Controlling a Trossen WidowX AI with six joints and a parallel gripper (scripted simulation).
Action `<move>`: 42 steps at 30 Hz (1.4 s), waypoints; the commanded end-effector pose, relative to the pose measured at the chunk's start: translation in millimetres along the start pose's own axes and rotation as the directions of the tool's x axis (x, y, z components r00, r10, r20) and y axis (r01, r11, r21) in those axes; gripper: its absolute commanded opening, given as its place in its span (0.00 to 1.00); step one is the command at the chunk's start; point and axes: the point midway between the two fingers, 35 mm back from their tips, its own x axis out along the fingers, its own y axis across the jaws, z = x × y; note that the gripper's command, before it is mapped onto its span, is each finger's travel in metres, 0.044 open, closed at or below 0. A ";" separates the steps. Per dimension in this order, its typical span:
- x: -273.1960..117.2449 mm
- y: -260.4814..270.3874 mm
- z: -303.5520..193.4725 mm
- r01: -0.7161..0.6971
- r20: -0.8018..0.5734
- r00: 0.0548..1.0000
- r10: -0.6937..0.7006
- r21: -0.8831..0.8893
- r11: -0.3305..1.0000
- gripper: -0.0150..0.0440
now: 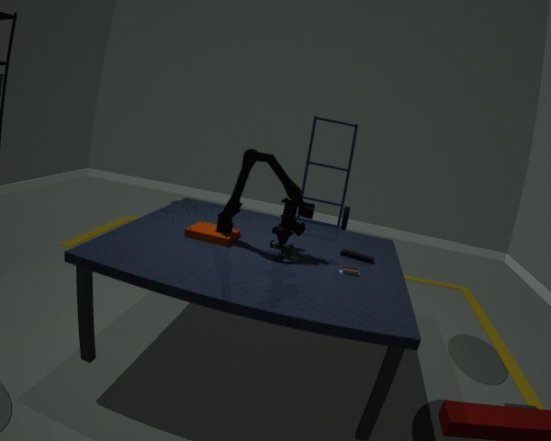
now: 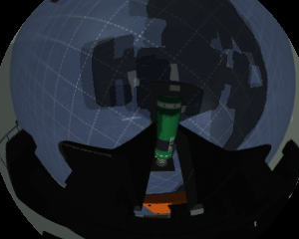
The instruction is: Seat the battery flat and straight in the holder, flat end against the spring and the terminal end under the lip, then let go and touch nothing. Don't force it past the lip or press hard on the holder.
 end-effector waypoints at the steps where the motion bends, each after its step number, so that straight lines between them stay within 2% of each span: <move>1: -0.6 0.3 4.0 0.000 0.006 1.000 0.000 -0.001 1.000 0.36; 13: -0.4 0.4 4.2 0.002 0.000 1.000 -0.002 -0.001 1.000 0.36; 17: -0.4 0.4 4.2 0.002 0.000 1.000 -0.002 -0.001 1.000 0.54; 32: -14.7 -0.4 1.9 0.001 -0.007 1.000 -0.001 0.001 1.000 0.54; 35: -24.3 -0.9 2.1 0.001 -0.008 1.000 -0.001 -0.002 1.000 0.67; 42: -82.4 -4.0 -0.8 0.000 -0.006 1.000 0.000 -0.001 1.000 0.98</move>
